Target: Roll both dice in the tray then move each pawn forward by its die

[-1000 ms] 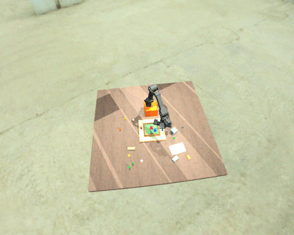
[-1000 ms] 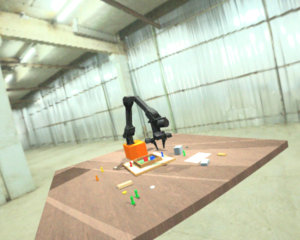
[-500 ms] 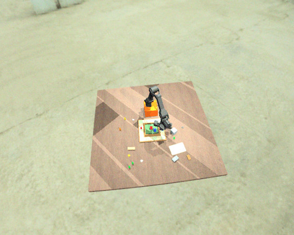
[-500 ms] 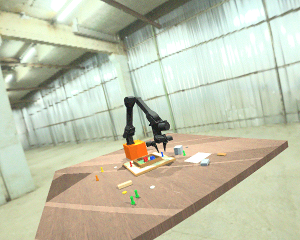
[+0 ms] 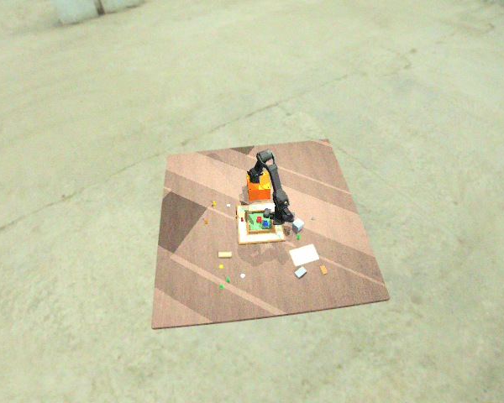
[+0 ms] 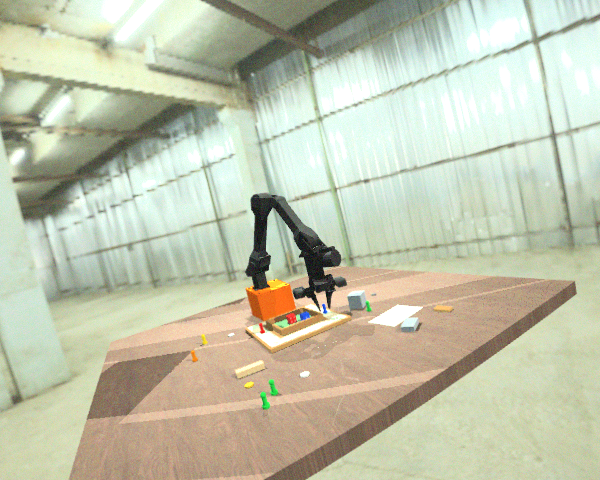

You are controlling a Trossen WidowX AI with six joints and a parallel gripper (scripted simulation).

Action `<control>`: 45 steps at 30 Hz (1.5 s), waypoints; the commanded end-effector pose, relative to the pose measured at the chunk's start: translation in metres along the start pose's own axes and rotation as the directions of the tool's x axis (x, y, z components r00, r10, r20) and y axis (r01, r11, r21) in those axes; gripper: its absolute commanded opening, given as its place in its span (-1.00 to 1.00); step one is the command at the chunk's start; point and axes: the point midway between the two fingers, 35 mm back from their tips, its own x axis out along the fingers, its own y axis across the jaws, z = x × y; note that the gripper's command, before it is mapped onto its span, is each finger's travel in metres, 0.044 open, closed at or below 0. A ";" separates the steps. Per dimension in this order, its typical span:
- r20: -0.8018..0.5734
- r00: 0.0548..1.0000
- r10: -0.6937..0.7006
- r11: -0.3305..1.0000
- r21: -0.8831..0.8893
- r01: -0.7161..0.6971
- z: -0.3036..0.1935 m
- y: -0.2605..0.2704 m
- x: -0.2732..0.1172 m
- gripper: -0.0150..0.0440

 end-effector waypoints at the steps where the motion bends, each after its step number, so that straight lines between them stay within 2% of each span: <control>1: 0.003 1.000 0.000 1.000 0.006 0.000 0.001 0.000 0.001 -0.26; 11: 0.003 1.000 0.000 1.000 0.006 0.000 0.001 0.000 0.001 -0.48; 14: 0.003 1.000 0.000 1.000 0.006 0.000 0.001 0.001 -0.004 -0.49; 29: 0.004 1.000 0.001 1.000 0.006 -0.001 0.000 0.008 -0.125 -0.49; 45: 0.000 1.000 0.000 1.000 0.006 0.000 -0.040 0.001 -0.104 -0.49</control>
